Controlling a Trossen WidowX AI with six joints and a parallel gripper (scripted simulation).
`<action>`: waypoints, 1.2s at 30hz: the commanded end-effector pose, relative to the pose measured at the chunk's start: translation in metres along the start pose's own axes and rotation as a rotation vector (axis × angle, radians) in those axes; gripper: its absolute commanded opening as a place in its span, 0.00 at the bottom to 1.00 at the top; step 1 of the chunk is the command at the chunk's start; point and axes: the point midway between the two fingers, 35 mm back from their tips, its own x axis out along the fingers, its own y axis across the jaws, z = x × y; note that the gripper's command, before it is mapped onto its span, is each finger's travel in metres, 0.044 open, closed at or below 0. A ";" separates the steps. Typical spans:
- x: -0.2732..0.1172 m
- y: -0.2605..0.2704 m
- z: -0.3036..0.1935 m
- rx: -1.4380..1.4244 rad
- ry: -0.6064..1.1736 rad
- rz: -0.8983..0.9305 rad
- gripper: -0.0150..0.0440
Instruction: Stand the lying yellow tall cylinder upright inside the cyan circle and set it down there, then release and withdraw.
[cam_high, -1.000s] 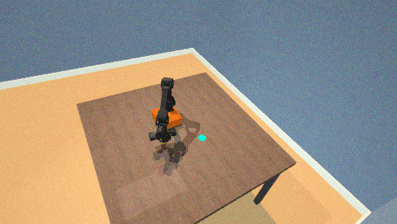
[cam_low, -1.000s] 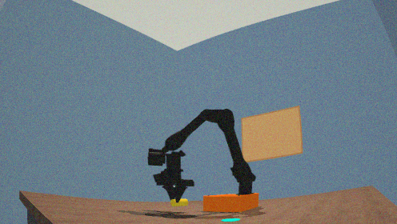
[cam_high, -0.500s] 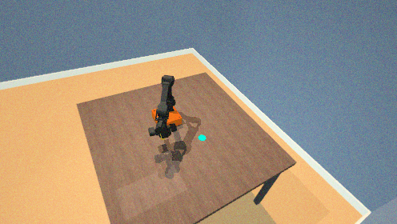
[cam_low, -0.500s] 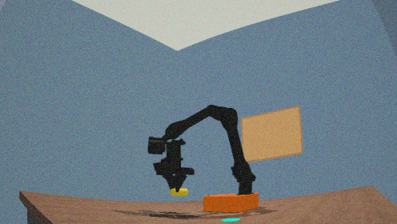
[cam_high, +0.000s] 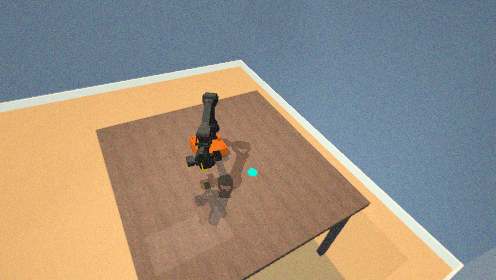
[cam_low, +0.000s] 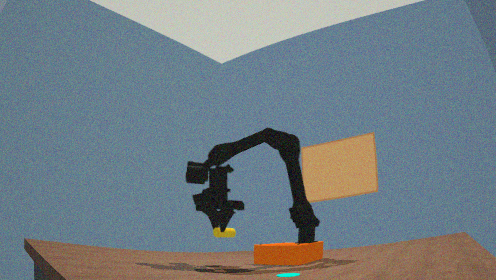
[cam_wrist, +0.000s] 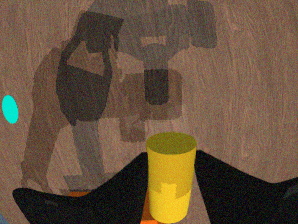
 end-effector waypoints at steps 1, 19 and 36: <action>-0.003 0.007 0.004 -0.028 -0.005 -0.011 0.43; -0.007 0.053 0.023 -0.210 -0.012 -0.027 0.43; -0.010 0.093 0.035 -0.400 -0.014 -0.021 0.43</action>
